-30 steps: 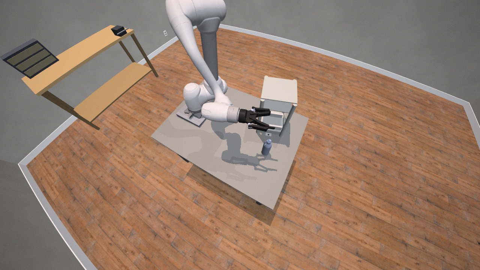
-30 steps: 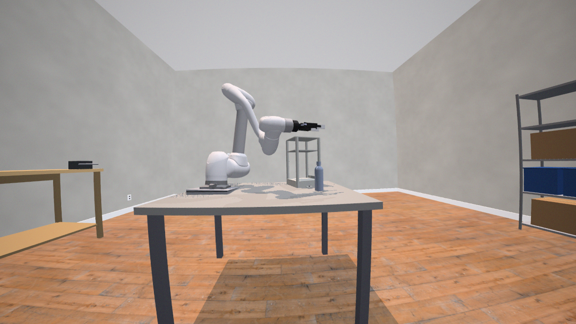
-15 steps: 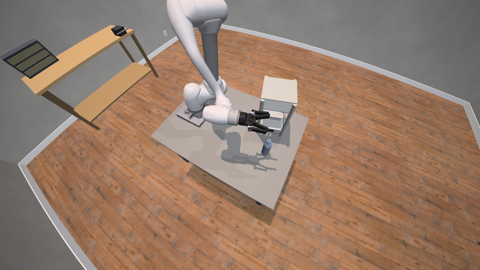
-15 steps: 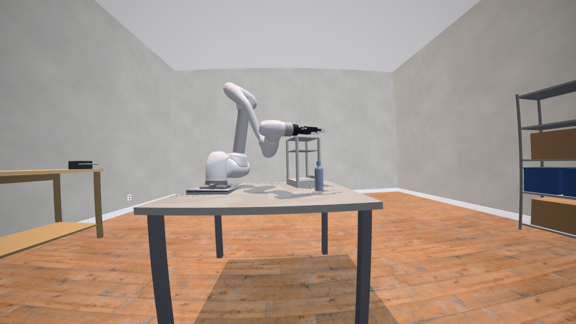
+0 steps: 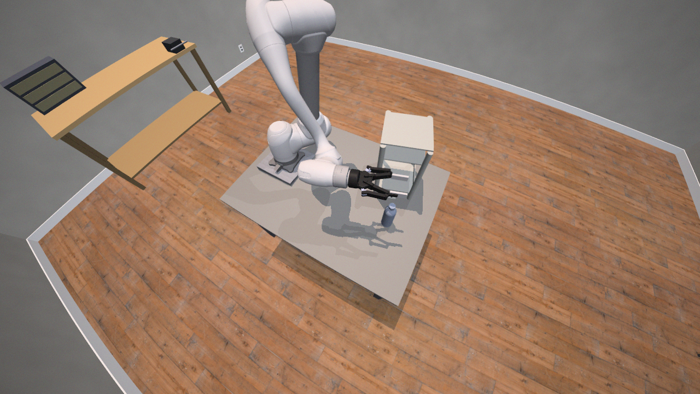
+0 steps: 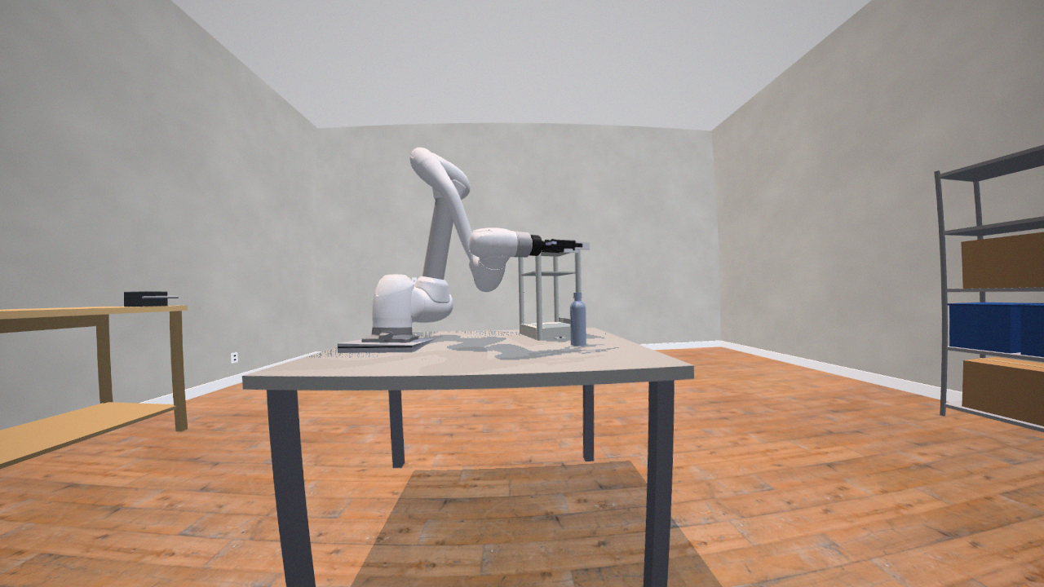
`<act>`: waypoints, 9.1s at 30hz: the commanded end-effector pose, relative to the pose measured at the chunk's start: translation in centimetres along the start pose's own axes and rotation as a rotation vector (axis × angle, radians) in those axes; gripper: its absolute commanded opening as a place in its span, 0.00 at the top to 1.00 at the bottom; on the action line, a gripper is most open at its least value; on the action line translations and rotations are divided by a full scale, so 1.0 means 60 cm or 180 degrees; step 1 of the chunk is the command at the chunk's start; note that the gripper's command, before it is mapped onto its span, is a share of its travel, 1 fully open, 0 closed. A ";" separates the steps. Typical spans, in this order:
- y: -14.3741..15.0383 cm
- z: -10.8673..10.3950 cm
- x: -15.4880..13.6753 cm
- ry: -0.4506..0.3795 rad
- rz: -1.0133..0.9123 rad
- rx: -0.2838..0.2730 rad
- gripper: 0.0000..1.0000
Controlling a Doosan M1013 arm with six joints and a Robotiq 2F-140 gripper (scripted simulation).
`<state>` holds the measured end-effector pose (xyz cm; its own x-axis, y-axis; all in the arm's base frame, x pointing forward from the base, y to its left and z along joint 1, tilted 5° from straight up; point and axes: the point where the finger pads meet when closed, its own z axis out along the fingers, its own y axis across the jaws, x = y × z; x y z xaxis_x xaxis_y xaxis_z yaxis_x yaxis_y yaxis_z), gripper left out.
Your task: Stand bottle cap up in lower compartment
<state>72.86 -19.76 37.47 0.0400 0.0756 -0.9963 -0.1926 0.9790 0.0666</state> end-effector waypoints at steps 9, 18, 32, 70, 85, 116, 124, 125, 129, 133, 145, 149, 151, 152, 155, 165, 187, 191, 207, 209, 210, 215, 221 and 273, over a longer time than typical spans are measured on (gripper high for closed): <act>0.000 0.000 0.039 -0.0001 0.0001 0.0000 0.52; 0.000 0.000 0.074 -0.0001 0.0001 0.0000 0.52; 0.000 0.000 0.144 -0.0001 0.0001 0.0000 0.52; 0.000 0.000 0.291 -0.0001 0.0000 0.0000 0.52; 0.000 0.000 0.344 -0.0001 0.0001 0.0000 0.52; 0.000 0.000 0.415 -0.0001 0.0001 0.0000 0.52; 0.000 0.000 0.424 -0.0001 0.0001 0.0000 0.52; 0.000 0.000 0.425 -0.0001 0.0001 0.0000 0.52; 0.000 0.000 0.430 -0.0001 0.0001 0.0000 0.52; 0.000 0.000 0.433 -0.0001 0.0001 0.0000 0.52; 0.000 0.000 0.439 -0.0001 0.0001 0.0000 0.52; 0.000 0.000 0.440 -0.0001 0.0001 0.0000 0.52; 0.000 0.000 0.440 -0.0001 0.0001 0.0000 0.52; 0.000 0.000 0.440 -0.0001 0.0001 0.0000 0.52; 0.000 0.000 0.441 -0.0001 0.0001 0.0000 0.52; 0.000 0.000 0.441 -0.0001 0.0001 0.0000 0.52; 0.000 0.000 0.441 -0.0001 0.0001 0.0000 0.52; 0.000 0.000 0.441 -0.0001 0.0001 0.0000 0.52; 0.000 0.000 0.441 -0.0001 0.0001 0.0000 1.00; 0.000 0.000 0.441 -0.0001 0.0001 0.0000 1.00; 0.000 0.000 0.441 -0.0001 0.0001 0.0000 1.00; 0.000 0.000 0.441 -0.0001 0.0001 0.0000 1.00; 0.000 0.000 0.441 -0.0001 0.0001 0.0000 1.00; 0.000 0.000 0.324 -0.0001 0.0000 0.0000 1.00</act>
<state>73.65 -18.28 18.04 0.0401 0.0758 -0.9963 -0.1926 0.9790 0.0667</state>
